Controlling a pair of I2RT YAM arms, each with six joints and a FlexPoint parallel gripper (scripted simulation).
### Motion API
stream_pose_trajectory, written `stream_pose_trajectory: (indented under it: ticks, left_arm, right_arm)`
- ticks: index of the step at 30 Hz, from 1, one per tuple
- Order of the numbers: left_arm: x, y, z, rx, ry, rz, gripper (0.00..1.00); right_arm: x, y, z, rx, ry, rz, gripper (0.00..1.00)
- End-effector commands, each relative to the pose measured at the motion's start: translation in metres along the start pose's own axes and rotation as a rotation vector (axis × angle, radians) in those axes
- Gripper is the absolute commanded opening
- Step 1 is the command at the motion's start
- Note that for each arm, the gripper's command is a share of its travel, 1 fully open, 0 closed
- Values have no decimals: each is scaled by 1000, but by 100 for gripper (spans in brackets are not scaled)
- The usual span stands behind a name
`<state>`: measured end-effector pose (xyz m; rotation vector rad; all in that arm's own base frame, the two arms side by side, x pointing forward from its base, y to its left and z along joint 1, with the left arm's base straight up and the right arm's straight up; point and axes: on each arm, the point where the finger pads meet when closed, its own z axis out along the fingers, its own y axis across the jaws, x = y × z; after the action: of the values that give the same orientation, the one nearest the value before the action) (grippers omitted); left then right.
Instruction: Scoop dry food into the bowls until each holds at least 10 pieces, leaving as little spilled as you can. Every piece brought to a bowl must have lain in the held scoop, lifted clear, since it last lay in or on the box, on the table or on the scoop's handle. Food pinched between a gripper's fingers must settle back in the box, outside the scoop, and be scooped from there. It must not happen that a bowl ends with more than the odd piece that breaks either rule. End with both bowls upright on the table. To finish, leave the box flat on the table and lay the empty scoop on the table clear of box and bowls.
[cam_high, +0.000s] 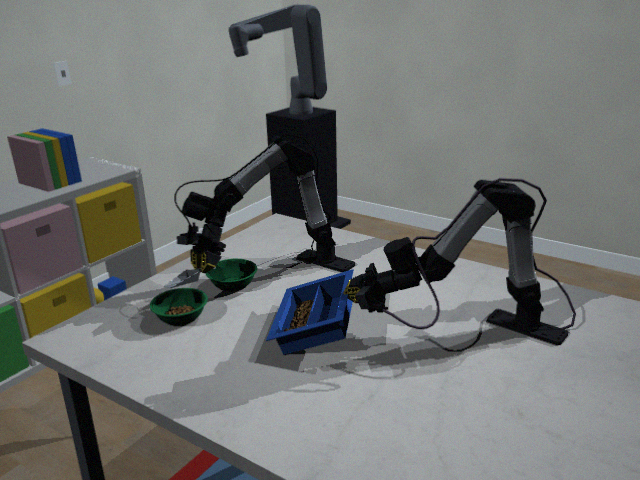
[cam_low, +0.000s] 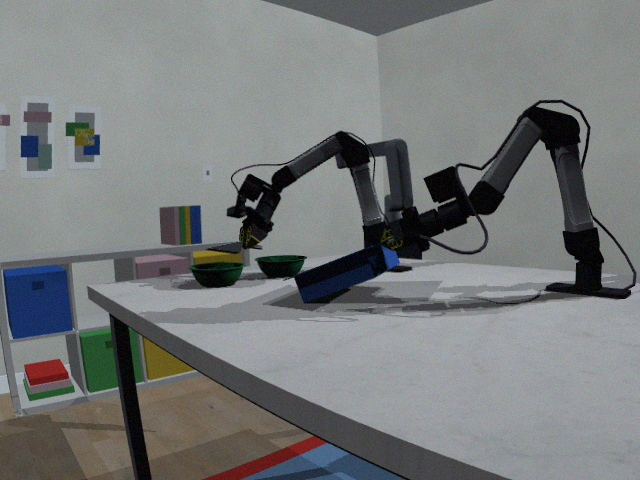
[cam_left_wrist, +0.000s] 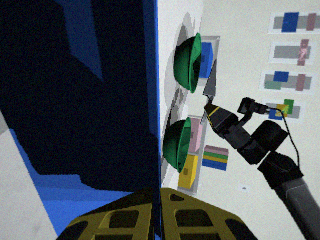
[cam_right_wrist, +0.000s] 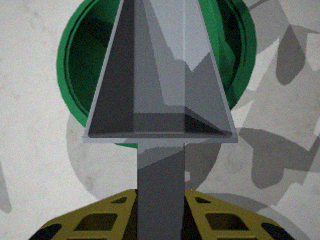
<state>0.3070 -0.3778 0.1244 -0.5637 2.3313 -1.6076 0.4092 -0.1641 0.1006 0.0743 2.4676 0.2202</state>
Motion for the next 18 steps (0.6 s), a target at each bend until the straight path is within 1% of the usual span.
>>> stream_pose_trajectory:
  ticks: [1, 15, 16, 17, 18]
  left_arm:
    - [1, -19, -11, 64, 5, 44, 0]
    - [-1, -16, -18, 62, 28, 54, 0]
    - [-2, -23, -18, 76, 28, 60, 0]
    - [-1, -14, -20, 60, 32, 55, 0]
    - [-1, -16, -20, 62, 33, 56, 0]
  right_arm:
    - [-19, 3, -11, 4, -69, -24, 0]
    - [-19, 3, -11, 4, -69, -24, 0]
    - [-19, 3, -11, 4, -69, -24, 0]
    - [-19, 3, -11, 4, -69, -24, 0]
    - [-19, 3, -11, 4, -69, -24, 0]
